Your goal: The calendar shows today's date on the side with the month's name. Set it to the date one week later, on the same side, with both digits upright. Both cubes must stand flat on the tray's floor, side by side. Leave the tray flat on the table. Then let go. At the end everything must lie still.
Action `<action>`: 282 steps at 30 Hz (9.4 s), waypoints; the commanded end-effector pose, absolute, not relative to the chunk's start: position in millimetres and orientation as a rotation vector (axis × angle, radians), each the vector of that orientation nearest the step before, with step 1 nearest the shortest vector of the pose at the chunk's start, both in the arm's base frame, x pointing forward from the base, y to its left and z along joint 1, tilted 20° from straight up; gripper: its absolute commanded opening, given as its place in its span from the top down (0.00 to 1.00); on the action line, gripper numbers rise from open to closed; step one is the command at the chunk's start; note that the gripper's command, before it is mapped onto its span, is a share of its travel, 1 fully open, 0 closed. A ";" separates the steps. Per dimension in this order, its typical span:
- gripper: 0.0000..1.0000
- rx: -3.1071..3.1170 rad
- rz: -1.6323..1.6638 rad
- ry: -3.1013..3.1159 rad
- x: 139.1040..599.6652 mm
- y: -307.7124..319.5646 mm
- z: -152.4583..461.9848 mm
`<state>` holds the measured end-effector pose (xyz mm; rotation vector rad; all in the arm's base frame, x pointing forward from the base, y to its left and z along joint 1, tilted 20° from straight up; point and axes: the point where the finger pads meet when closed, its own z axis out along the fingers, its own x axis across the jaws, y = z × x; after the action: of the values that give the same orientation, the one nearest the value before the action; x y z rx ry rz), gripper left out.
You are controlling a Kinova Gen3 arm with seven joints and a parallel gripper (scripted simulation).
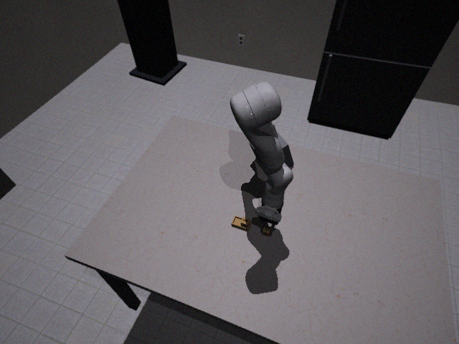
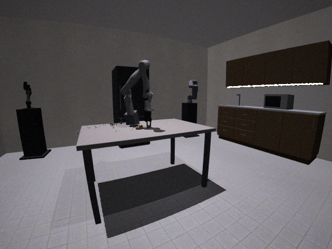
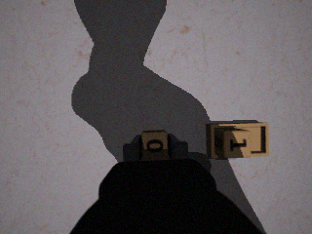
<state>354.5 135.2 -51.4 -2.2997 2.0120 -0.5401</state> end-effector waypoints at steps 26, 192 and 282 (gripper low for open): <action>0.43 -2.299 -0.540 2.011 354.7 135.6 -51.0; 0.13 -2.289 -0.541 2.021 337.3 64.8 54.3; 0.13 -2.288 -0.539 2.021 352.3 54.9 5.0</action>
<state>352.1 54.6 4.7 -2.2885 2.0220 -0.5391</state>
